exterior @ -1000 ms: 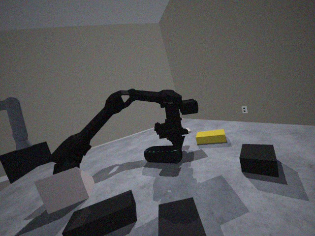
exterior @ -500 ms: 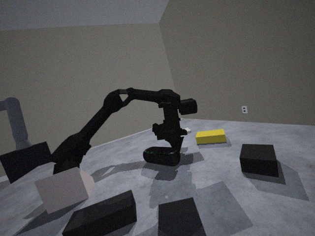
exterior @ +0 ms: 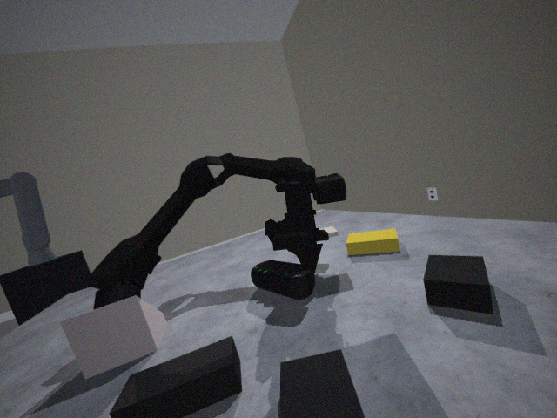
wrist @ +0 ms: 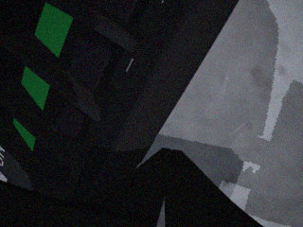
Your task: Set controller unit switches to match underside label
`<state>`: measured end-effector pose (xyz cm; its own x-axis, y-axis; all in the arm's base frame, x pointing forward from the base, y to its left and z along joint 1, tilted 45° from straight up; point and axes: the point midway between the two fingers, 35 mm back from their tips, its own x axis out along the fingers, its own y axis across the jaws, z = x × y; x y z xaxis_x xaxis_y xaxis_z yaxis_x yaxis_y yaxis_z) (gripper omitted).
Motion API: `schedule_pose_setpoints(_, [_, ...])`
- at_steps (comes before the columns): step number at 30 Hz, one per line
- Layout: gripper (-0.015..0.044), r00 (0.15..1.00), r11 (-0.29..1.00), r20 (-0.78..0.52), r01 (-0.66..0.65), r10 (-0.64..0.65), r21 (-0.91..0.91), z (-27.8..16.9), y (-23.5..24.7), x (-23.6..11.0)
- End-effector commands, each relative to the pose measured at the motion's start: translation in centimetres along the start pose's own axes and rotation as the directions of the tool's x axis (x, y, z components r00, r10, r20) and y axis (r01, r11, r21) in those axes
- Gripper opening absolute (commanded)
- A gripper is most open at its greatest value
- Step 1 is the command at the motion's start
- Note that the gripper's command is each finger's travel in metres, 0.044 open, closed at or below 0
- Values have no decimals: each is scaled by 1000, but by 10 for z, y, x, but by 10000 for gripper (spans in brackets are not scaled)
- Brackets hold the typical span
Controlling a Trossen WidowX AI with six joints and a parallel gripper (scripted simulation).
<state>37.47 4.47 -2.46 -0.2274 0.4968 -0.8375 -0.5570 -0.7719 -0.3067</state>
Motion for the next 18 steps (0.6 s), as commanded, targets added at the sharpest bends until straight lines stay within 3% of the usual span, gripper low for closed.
schedule_pose_setpoints(1, [0, 1000, 1000, 12, -13, 13, 6, 3, 9, 4])
schedule_pose_setpoints(18, [0, 1000, 1000, 12, -14, 14, 6, 7, 22, 8])
